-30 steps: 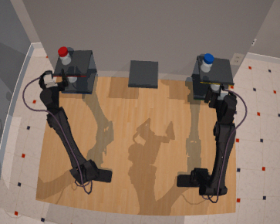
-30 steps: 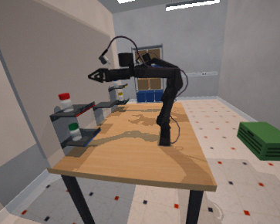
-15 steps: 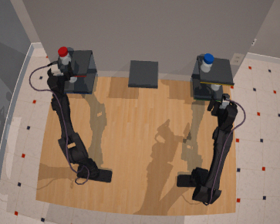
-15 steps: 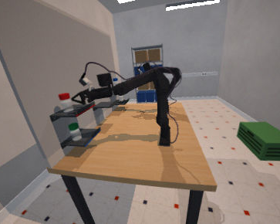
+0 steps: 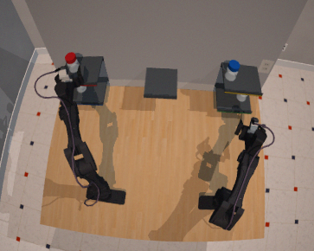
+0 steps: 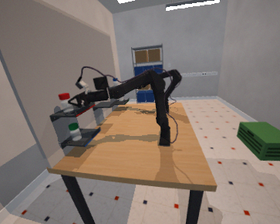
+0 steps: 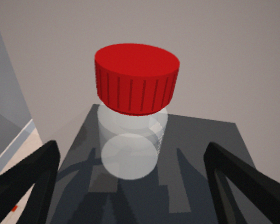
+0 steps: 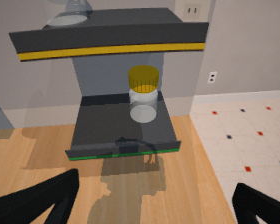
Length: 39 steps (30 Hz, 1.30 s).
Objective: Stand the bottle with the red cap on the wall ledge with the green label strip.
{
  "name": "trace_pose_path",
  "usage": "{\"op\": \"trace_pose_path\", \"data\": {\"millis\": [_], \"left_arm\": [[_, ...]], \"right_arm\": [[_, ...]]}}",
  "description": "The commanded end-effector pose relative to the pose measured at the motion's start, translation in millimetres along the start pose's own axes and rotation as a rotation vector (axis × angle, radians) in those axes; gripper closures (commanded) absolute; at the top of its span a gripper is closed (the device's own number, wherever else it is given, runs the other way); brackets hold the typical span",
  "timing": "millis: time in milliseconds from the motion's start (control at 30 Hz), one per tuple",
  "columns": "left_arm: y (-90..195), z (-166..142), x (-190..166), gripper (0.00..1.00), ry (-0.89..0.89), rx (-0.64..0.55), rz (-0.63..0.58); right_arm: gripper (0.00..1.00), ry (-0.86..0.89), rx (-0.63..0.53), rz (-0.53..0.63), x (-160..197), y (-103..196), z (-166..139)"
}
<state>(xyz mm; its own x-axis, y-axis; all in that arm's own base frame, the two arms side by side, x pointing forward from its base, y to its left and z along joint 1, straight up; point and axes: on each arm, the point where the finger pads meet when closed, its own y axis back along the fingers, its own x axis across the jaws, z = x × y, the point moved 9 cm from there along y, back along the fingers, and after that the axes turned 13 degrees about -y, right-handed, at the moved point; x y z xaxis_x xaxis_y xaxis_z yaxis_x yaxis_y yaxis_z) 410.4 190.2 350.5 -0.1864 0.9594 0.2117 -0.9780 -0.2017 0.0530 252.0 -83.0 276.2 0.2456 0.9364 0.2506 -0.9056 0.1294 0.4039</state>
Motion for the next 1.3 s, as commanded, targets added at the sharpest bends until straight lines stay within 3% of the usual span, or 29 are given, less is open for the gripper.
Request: {"op": "trace_pose_path", "data": {"millis": [0,467,733,1267], "left_arm": [[2,31,4,0.06,-0.018,-0.086,0.025],[2,25,4,0.06,-0.017,-0.064,0.016],[-10,47,7,0.06,-0.014,-0.053,0.016],[-31,51,8,0.06,-0.016,-0.063,0.019]], "right_arm": [[0.00,0.014,-0.066,0.022,-3,1,5],[0.00,0.005,-0.050,0.012,-5,1,2],[0.00,0.005,-0.050,0.011,-4,1,2],[0.00,0.005,-0.050,0.011,-4,1,2]]}}
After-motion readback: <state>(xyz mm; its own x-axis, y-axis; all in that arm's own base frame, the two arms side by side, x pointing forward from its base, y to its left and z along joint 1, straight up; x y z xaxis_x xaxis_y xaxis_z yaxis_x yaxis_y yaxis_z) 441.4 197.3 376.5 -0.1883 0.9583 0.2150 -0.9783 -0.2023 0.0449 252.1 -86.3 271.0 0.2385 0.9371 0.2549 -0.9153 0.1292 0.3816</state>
